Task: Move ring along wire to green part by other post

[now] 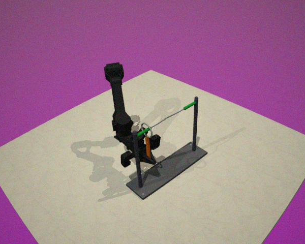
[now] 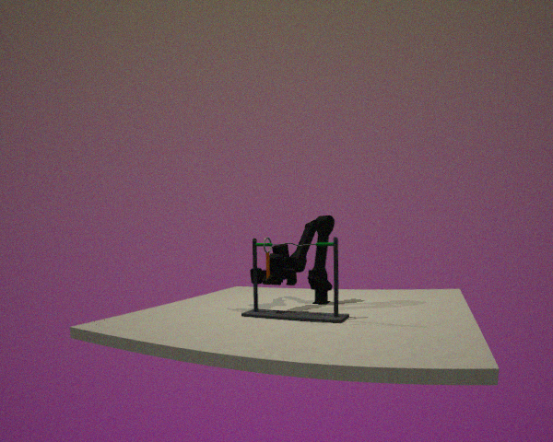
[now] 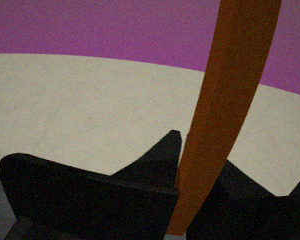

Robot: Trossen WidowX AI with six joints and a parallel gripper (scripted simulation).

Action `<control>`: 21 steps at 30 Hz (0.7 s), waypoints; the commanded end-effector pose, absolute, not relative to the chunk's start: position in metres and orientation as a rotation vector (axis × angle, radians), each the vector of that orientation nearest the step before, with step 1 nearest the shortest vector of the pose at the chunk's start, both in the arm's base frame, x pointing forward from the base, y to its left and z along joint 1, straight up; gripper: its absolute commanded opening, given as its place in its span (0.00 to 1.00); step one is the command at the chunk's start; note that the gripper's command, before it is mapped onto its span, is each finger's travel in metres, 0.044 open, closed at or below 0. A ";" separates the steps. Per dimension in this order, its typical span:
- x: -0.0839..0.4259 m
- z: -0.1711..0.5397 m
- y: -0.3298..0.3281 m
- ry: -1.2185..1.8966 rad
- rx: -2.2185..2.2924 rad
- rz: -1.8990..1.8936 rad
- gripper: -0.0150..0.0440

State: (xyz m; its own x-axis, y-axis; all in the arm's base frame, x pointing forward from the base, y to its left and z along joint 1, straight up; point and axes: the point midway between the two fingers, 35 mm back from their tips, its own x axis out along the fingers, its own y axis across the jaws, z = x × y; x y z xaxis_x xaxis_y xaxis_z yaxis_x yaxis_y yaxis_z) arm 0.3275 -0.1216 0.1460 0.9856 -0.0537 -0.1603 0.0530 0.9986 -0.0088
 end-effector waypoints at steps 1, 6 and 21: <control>0.328 0.148 -0.122 0.158 -0.006 -0.051 0.00; 0.328 0.148 -0.122 0.158 -0.006 -0.051 0.00; 0.329 0.148 -0.110 0.161 -0.005 -0.047 0.00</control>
